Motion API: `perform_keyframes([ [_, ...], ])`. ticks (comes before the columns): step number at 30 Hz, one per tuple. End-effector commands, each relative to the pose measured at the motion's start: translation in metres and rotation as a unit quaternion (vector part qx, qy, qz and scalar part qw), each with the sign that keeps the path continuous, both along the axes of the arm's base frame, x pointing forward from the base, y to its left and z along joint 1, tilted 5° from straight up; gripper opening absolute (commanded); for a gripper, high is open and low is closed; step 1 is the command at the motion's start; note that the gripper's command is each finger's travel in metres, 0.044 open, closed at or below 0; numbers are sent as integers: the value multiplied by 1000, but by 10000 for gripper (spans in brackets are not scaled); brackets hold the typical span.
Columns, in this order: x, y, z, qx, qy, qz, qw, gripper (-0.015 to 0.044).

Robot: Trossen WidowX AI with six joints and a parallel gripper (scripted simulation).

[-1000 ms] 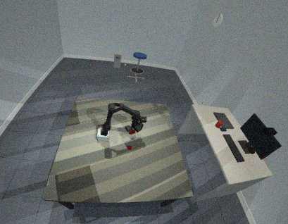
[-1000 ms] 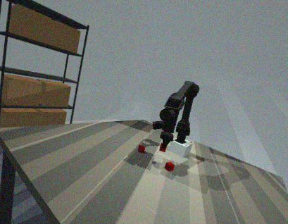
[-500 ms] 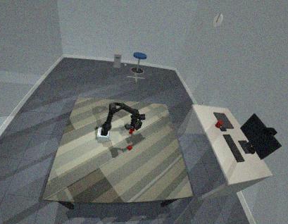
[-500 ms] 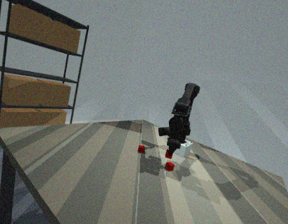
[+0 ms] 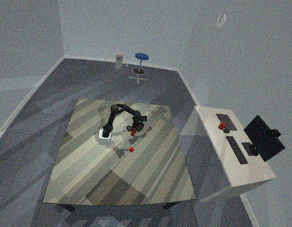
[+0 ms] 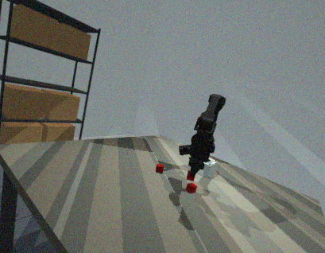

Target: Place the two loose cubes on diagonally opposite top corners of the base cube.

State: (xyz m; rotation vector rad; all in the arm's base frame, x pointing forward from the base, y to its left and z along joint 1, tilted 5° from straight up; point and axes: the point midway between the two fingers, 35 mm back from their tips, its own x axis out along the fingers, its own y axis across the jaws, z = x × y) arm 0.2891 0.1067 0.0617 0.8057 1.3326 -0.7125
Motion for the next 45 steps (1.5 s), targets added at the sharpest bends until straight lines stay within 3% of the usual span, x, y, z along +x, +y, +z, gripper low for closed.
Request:
perform_keyframes([
  [1,1,-1,-12,-3,2,-2,1000,105],
  [32,2,-1,-25,-3,2,-2,1000,105],
  [36,2,-1,-25,-3,2,-2,1000,205],
  [45,0,0,-16,-1,3,-1,1000,205],
])
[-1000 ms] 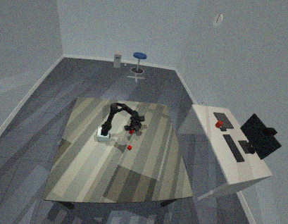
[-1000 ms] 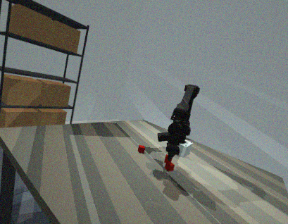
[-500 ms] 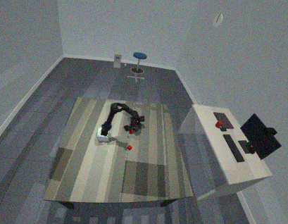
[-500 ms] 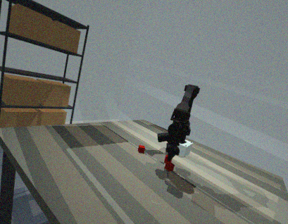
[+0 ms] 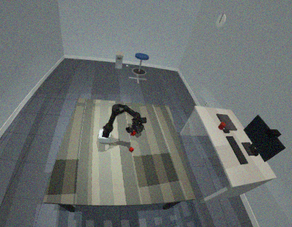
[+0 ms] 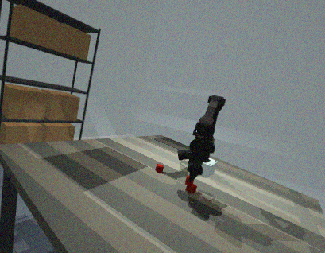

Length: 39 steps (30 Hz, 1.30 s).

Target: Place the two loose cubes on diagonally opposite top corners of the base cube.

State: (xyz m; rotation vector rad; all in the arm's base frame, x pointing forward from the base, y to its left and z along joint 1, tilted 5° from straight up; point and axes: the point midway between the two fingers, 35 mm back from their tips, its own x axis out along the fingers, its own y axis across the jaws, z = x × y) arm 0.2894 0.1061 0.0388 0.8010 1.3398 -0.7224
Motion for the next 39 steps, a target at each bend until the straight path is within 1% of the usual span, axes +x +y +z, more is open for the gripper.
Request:
perform_keyframes([
  [1,0,0,8,1,-2,0,1000,205],
  [20,-2,0,28,1,-2,0,1000,205],
  [21,-2,0,26,0,-2,5,1000,231],
  [22,-1,-2,26,-1,-2,15,1000,257],
  [23,0,-6,27,-3,-2,32,999,265],
  [31,8,-40,36,-21,-1,193,981,265],
  [39,11,-75,44,-39,-1,349,936,265],
])
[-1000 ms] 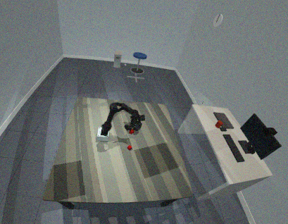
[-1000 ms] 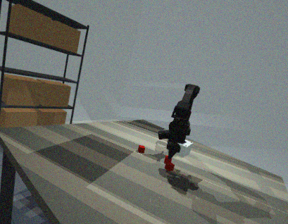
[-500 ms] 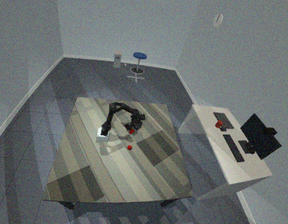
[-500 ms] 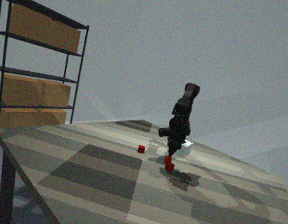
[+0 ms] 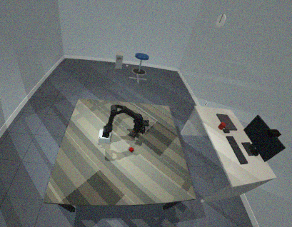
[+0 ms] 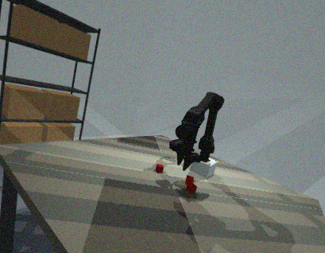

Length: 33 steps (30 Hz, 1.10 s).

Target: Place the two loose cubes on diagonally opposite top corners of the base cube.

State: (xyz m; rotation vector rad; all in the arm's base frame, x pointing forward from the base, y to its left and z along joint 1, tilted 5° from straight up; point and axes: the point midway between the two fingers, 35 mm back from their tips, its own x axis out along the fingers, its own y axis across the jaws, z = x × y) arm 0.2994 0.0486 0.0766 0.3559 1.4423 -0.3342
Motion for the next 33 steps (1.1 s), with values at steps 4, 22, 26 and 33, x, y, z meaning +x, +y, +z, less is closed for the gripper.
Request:
perform_keyframes([
  [4,1,-35,10,-16,0,166,986,265],
  [22,-11,-111,28,-56,4,506,860,265],
  [26,-17,-127,32,-64,5,574,816,265],
  [33,-22,-140,36,-70,6,631,773,265],
])
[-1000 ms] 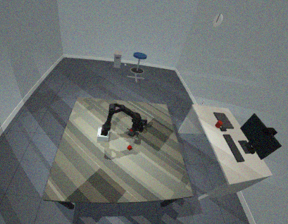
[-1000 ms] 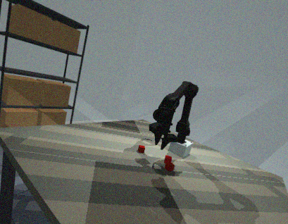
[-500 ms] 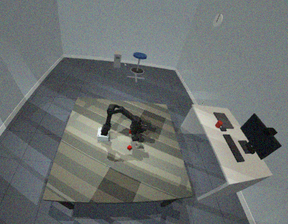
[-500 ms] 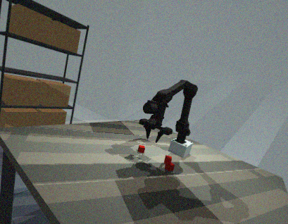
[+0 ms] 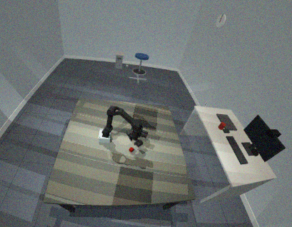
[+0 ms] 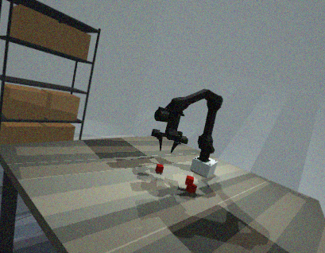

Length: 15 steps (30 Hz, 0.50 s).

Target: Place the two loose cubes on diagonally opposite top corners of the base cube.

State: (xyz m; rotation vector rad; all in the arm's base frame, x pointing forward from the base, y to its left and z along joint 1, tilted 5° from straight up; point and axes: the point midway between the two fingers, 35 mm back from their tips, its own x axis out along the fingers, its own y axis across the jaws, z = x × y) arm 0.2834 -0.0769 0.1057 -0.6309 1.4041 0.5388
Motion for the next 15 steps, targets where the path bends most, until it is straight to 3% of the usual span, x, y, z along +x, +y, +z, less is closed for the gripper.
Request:
perform_keyframes([
  [1,-6,-15,7,-7,-3,85,996,265],
  [9,-6,-15,5,-7,-3,85,996,265],
  [15,0,-16,-49,-7,-2,85,996,265],
])
